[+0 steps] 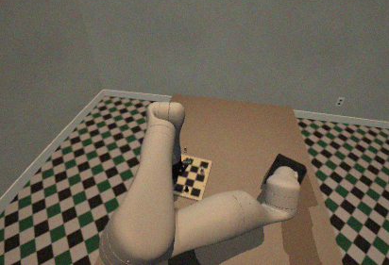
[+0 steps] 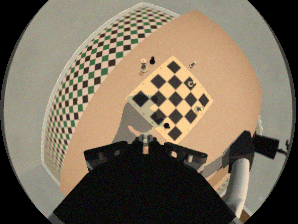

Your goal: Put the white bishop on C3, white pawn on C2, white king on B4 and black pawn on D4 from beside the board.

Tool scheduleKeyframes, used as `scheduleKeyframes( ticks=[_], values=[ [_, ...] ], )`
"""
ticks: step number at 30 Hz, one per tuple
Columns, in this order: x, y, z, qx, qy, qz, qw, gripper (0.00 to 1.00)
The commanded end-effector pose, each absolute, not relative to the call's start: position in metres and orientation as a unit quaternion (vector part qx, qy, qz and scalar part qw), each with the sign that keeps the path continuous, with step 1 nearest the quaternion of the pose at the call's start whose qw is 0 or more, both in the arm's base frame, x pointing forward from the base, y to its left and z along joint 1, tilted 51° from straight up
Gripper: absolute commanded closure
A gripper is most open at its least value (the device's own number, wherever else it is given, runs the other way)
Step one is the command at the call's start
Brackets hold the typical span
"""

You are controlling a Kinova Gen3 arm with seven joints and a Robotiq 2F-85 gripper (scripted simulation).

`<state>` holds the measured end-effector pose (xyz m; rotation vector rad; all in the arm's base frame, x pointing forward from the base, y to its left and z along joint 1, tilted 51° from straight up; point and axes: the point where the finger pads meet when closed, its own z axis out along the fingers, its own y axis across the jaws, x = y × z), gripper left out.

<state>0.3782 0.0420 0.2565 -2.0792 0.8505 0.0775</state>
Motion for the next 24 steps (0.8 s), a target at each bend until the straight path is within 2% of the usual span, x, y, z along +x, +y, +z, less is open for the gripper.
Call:
scheduleKeyframes(
  ticks=[1,11,24],
  values=[
    [0.383,0.027,0.241,-0.832,0.349,0.034,0.429,1.00],
    [0.392,-0.042,0.171,-0.839,0.331,0.025,0.432,1.00],
    [0.391,-0.045,0.168,-0.839,0.330,0.024,0.433,1.00]
  ],
)
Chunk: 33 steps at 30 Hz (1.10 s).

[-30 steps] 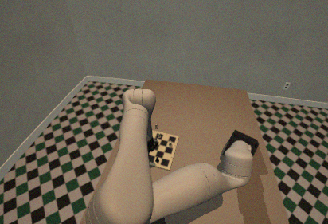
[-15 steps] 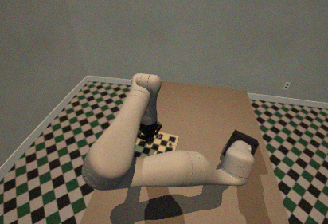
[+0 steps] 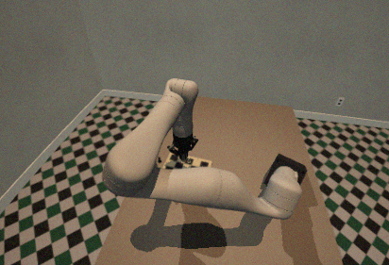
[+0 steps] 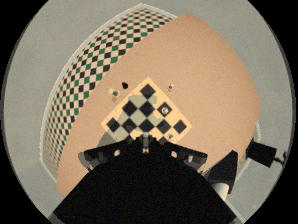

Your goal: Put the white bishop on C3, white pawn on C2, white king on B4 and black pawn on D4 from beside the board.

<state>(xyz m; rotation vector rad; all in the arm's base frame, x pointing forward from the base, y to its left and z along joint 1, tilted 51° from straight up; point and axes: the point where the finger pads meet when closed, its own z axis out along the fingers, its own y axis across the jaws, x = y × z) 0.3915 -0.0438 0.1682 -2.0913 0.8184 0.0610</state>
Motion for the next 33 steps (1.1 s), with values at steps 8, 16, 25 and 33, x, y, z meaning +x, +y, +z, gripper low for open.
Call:
scheduleKeyframes(
  ticks=[8,16,25,33],
  values=[
    [0.393,-0.041,0.164,-0.839,0.330,0.024,0.432,1.00],
    [0.398,-0.026,0.152,-0.839,0.330,0.024,0.432,1.00],
    [0.409,0.006,0.124,-0.839,0.330,0.024,0.432,1.00],
    [0.413,0.021,0.112,-0.839,0.330,0.024,0.432,1.00]
  ],
)
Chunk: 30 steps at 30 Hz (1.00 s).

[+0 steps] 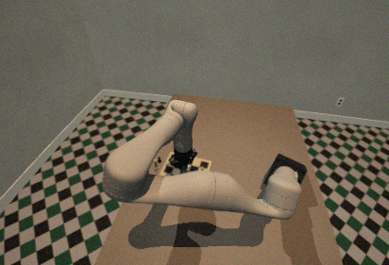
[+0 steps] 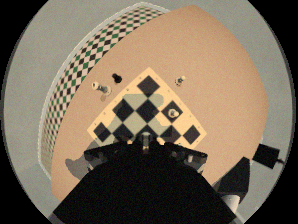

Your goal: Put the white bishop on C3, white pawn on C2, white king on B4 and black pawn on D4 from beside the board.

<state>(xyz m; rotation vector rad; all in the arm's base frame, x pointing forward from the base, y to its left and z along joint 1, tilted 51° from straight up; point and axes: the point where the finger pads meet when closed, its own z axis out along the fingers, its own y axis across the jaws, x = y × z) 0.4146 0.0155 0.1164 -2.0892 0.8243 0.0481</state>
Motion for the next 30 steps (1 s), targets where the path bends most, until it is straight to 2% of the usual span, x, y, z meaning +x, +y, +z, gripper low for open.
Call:
scheduleKeyframes(
  ticks=[1,30],
  values=[
    [0.4139,0.0226,0.1107,-0.839,0.330,0.024,0.432,1.00],
    [0.4151,0.0260,0.1078,-0.839,0.330,0.024,0.432,1.00]
  ],
)
